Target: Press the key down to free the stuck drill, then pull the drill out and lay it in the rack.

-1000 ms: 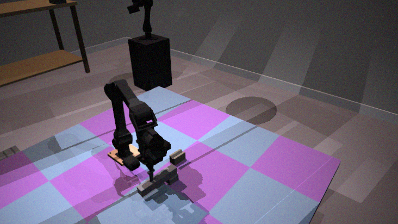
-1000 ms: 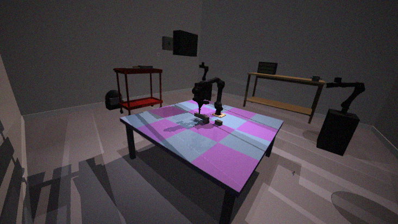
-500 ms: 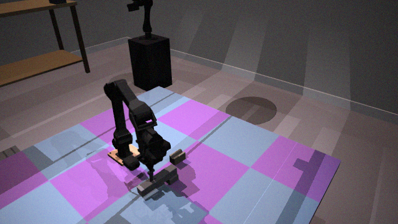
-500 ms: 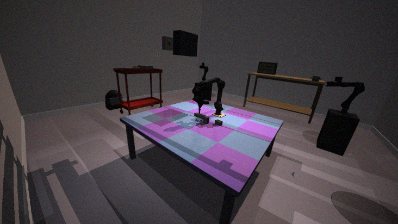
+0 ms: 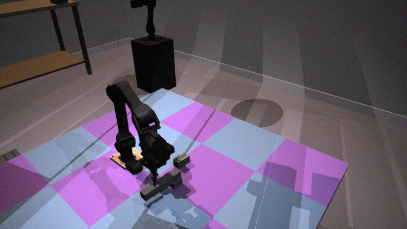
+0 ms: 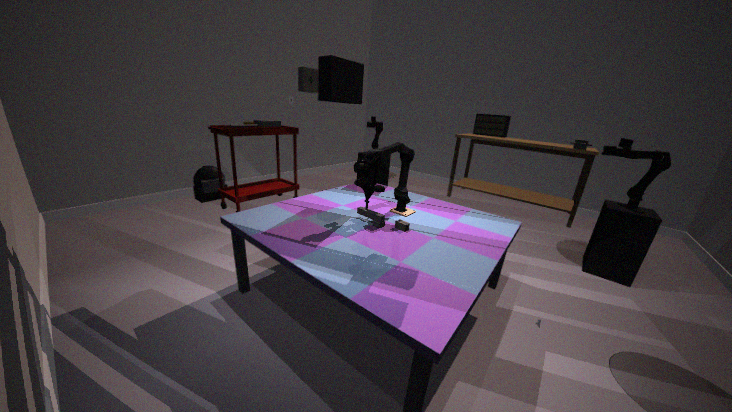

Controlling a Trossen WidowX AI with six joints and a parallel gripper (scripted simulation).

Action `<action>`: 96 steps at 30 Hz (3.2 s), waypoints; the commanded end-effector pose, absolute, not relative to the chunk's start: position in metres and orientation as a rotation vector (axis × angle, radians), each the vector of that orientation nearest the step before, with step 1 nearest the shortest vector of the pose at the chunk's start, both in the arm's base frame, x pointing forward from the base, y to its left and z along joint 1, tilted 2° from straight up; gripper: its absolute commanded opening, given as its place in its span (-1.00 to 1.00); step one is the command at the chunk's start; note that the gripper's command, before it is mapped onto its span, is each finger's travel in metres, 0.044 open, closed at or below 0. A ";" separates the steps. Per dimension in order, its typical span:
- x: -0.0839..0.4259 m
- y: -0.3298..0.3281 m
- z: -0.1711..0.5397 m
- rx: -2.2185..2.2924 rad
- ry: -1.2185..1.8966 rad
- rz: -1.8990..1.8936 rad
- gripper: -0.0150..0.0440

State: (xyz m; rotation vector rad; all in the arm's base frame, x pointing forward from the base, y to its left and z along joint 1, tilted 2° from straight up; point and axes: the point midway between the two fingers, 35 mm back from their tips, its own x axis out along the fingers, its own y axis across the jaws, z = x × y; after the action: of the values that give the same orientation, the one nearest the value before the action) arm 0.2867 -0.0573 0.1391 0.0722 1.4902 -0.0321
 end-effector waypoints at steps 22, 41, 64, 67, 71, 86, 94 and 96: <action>0.283 -0.060 0.115 0.080 1.565 -0.029 -0.31; 0.307 0.021 0.141 -0.531 1.470 0.584 1.00; 0.297 0.106 0.095 -1.127 1.203 1.176 1.00; 0.297 0.105 0.092 -1.127 1.203 1.176 1.00; 0.298 0.104 0.086 -1.127 1.204 1.175 1.00; 0.298 0.099 0.062 -1.128 1.204 1.175 1.00; 0.297 0.096 0.049 -1.128 1.204 1.175 1.00; 0.297 0.095 0.046 -1.128 1.204 1.175 1.00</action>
State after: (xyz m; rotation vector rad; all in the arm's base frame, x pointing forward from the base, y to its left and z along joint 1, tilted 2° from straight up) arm 0.2976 0.0965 0.0510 -1.1281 1.2036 1.1715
